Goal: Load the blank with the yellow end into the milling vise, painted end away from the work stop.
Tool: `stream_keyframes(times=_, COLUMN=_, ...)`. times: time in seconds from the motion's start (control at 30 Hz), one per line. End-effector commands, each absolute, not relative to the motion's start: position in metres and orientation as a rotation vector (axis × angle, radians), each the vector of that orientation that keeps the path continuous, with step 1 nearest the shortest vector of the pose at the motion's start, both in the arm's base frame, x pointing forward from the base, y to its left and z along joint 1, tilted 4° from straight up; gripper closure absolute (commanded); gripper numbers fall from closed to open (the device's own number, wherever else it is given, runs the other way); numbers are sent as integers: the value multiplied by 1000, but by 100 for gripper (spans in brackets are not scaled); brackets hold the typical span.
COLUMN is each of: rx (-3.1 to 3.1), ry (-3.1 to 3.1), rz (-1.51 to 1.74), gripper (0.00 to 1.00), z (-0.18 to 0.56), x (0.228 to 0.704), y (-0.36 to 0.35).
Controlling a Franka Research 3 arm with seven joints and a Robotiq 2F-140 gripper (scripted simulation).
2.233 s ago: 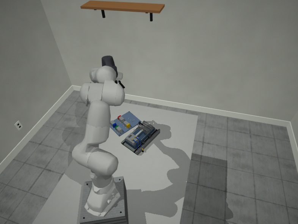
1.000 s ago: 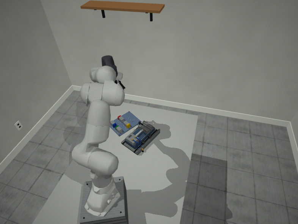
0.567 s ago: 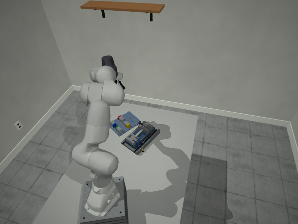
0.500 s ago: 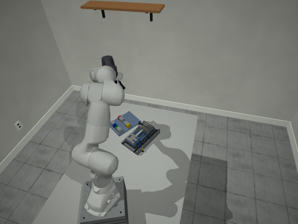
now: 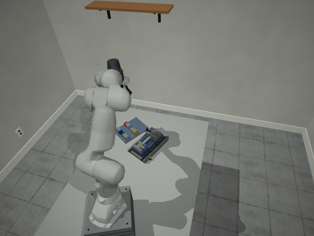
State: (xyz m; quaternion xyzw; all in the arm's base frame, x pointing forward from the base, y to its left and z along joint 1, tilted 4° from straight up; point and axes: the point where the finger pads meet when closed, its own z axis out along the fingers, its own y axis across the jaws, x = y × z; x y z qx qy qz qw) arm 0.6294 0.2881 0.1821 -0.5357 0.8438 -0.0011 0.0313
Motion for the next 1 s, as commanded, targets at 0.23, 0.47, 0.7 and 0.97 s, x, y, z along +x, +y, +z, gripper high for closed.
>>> stream_keyframes(times=0.23, rx=-1650, ry=2598, rz=-3, gripper=0, z=183, x=629, y=288)
stream_keyframes(times=0.47, rx=-1649, ry=2595, rz=-1, gripper=0, z=184, x=629, y=288)
stream_keyframes(times=0.7, rx=-1649, ry=2595, rz=-1, gripper=0, z=184, x=629, y=288)
stream_keyframes(times=0.97, rx=-1649, ry=2599, rz=-3, gripper=0, z=183, x=628, y=287)
